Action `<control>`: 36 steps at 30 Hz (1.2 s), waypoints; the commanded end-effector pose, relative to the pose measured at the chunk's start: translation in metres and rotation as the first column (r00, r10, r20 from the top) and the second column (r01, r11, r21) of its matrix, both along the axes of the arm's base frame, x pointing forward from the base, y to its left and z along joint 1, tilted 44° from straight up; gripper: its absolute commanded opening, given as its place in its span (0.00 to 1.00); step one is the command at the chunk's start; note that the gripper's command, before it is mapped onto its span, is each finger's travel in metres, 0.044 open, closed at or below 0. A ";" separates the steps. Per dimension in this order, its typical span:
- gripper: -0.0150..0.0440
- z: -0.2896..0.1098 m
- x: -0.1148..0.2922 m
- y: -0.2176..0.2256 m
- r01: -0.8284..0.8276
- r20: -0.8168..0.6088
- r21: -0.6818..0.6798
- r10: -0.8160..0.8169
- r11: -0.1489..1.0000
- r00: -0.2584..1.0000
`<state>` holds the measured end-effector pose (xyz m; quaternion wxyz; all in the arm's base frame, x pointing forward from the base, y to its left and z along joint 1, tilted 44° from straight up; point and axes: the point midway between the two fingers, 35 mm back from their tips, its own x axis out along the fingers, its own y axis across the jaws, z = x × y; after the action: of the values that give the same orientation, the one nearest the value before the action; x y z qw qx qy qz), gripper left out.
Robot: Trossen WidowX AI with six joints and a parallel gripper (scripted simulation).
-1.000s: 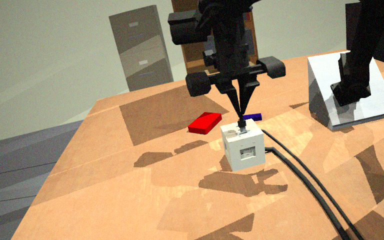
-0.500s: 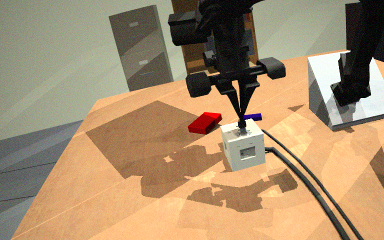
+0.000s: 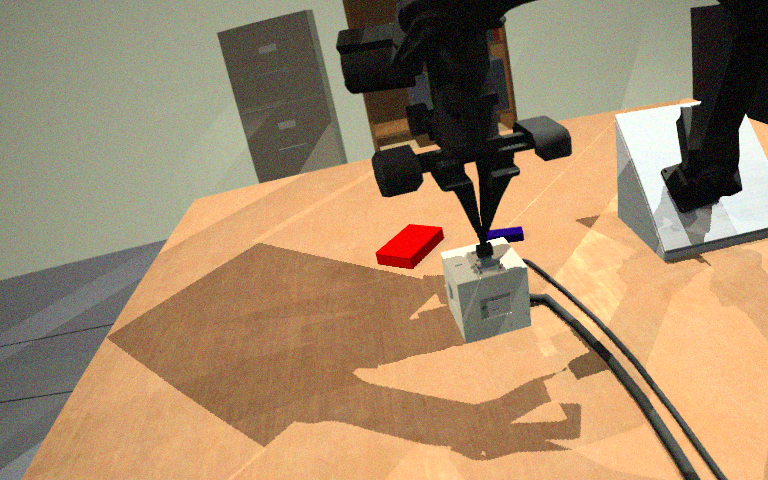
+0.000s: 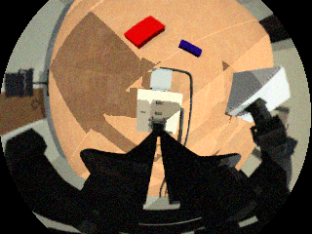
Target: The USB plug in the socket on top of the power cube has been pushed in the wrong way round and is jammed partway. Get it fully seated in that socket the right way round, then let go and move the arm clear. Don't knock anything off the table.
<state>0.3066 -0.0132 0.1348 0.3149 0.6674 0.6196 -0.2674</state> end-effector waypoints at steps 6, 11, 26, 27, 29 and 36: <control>0.25 -0.001 0.000 0.000 0.003 -0.002 -0.003 -0.003 1.000 1.000; 0.25 -0.002 0.000 0.001 0.003 -0.002 -0.003 -0.003 1.000 1.000; 0.25 -0.003 0.000 0.002 0.003 -0.002 -0.003 -0.003 1.000 1.000; 0.25 -0.003 0.000 0.002 0.003 -0.002 -0.003 -0.003 1.000 1.000; 0.25 -0.003 0.000 0.002 0.003 -0.002 -0.003 -0.003 1.000 1.000; 0.25 -0.004 0.000 0.003 0.003 -0.002 -0.003 -0.003 1.000 1.000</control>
<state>0.3069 -0.0104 0.1315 0.3154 0.6669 0.6196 -0.2681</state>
